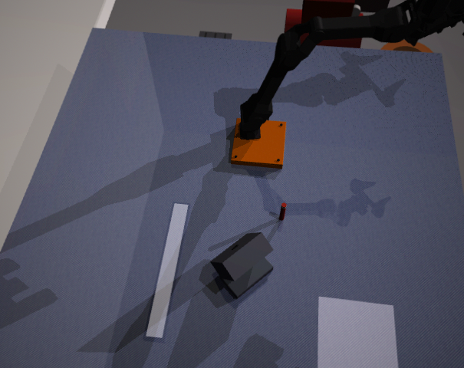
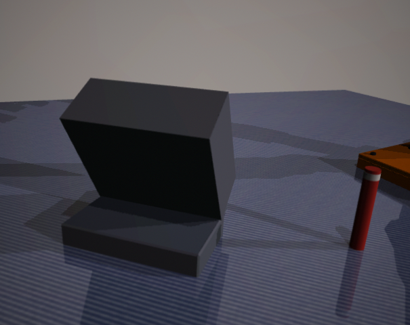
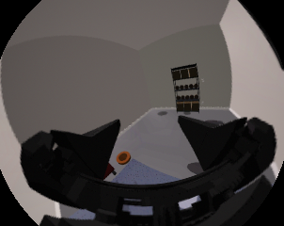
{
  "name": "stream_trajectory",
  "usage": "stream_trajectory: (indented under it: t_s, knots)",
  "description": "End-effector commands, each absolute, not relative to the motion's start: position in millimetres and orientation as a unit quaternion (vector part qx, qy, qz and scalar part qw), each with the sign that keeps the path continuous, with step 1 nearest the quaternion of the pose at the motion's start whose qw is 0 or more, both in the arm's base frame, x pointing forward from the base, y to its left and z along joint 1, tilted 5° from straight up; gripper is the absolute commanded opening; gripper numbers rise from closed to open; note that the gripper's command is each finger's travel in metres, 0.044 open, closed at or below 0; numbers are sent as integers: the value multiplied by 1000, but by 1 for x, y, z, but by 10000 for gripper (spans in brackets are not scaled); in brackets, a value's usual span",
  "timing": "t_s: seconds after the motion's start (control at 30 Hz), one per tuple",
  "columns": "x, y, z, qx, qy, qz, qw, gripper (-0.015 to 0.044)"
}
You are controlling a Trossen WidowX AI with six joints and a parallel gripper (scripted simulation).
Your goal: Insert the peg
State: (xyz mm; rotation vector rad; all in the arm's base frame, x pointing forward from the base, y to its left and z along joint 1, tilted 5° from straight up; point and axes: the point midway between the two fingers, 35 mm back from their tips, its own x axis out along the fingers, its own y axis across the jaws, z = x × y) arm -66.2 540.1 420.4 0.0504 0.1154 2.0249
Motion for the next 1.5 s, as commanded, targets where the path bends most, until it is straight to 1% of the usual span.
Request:
stream_trajectory:
  t_s: [0.0, 0.33, 0.73, 1.1, 1.47]
  knots:
    - [-41, 540, 409, -11, 37, 831, 555, 440]
    - [32, 534, 372, -117, 10, 780, 615, 440]
    - [114, 510, 330, -250, -8, 718, 650, 440]
    - [182, 470, 292, -371, -3, 663, 650, 440]
    - [238, 418, 255, -484, 18, 616, 621, 440]
